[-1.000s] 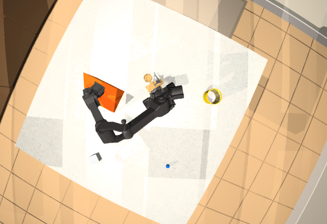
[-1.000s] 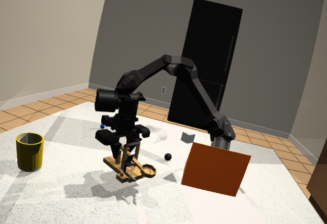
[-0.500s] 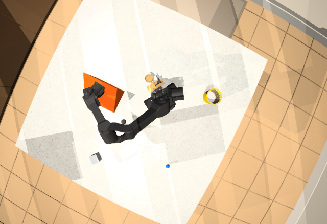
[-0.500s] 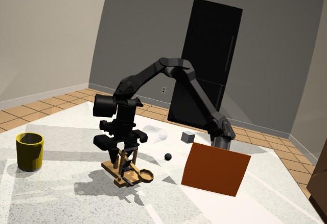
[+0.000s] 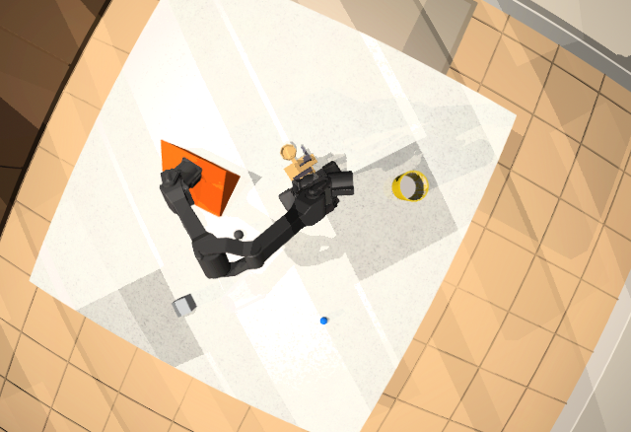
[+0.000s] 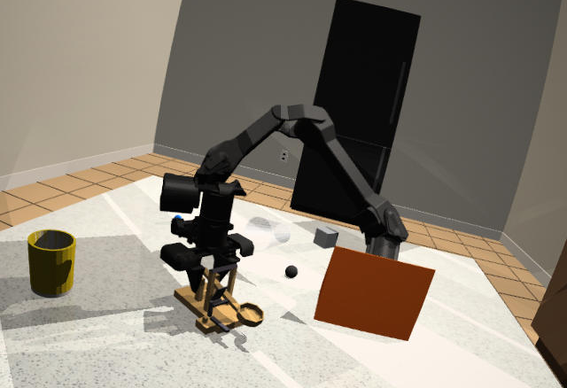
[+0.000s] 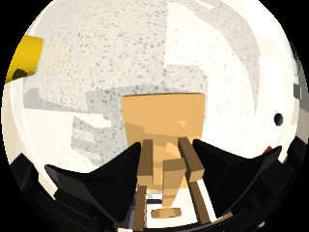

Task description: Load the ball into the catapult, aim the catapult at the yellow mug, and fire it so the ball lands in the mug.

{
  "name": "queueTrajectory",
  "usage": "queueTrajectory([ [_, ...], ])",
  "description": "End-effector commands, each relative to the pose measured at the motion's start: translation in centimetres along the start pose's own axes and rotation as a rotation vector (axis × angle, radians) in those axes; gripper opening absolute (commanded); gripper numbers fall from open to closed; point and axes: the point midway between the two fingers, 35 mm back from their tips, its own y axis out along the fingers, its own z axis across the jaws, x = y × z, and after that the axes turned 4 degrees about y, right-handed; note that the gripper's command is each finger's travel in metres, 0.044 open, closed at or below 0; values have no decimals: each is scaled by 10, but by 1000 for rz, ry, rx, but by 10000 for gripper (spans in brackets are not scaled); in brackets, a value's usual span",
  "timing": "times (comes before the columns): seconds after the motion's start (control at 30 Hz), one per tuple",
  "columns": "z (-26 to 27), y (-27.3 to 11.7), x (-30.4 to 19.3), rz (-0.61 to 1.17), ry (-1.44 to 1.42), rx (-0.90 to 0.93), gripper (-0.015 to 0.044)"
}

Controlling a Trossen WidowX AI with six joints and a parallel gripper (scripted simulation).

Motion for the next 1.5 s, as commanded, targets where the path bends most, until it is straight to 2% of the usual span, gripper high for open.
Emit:
queueTrajectory([
  [0.0, 0, 0, 0, 0, 2, 0, 0],
  [0.1, 0, 0, 0, 0, 2, 0, 0],
  [0.53, 0, 0, 0, 0, 2, 0, 341],
  [0.6, 1, -10, 1, 1, 2, 2, 394],
  [0.67, 4, -41, 1, 3, 1, 4, 440],
  [0.77, 1, -90, 0, 4, 0, 4, 440],
  [0.83, 0, -100, -1, 4, -1, 3, 440],
  [0.9, 3, -86, -1, -2, -8, 6, 440],
  [1.13, -1, -94, -2, -6, -6, 11, 440],
  [1.27, -1, -52, -1, -7, -5, 10, 440],
  [1.47, -1, -47, -1, -7, -5, 10, 440],
])
